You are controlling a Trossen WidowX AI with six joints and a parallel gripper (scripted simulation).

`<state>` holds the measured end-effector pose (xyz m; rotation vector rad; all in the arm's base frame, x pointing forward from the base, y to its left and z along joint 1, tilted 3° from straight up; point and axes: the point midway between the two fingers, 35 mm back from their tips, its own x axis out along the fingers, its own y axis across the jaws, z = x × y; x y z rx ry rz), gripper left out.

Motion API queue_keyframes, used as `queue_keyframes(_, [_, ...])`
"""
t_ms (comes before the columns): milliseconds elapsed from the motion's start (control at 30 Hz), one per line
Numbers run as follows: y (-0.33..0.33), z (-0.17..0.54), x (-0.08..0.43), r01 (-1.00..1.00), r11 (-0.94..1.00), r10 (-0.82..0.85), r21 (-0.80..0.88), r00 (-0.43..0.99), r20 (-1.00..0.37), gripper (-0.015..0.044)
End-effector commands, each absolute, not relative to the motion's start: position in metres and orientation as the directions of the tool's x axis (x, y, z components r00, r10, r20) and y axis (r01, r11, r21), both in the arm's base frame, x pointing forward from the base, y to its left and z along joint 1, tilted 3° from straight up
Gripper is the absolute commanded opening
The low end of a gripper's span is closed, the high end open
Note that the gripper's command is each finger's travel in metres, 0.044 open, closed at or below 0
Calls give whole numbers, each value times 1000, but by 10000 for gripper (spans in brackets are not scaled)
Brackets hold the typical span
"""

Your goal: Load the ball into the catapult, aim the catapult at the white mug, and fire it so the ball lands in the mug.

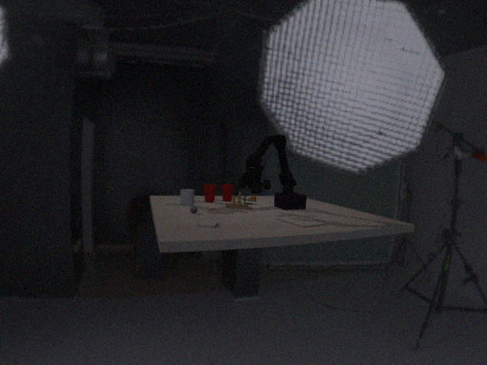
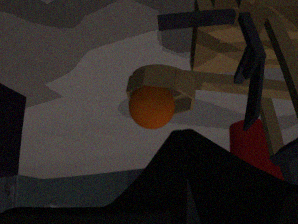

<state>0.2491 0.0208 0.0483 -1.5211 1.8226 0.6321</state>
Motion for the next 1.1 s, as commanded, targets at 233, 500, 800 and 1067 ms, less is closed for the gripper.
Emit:
queue_keyframes(233, [21,28,249,-980,196,-658,-44,-98,-747,0])
queue_keyframes(500, [21,14,250,-980,196,-658,-44,-98,-747,0])
queue_keyframes(800, [22,0,250,-980,196,-658,-44,-98,-747,0])
queue_keyframes(1067, [21,-14,249,-980,196,-658,-44,-98,-746,0])
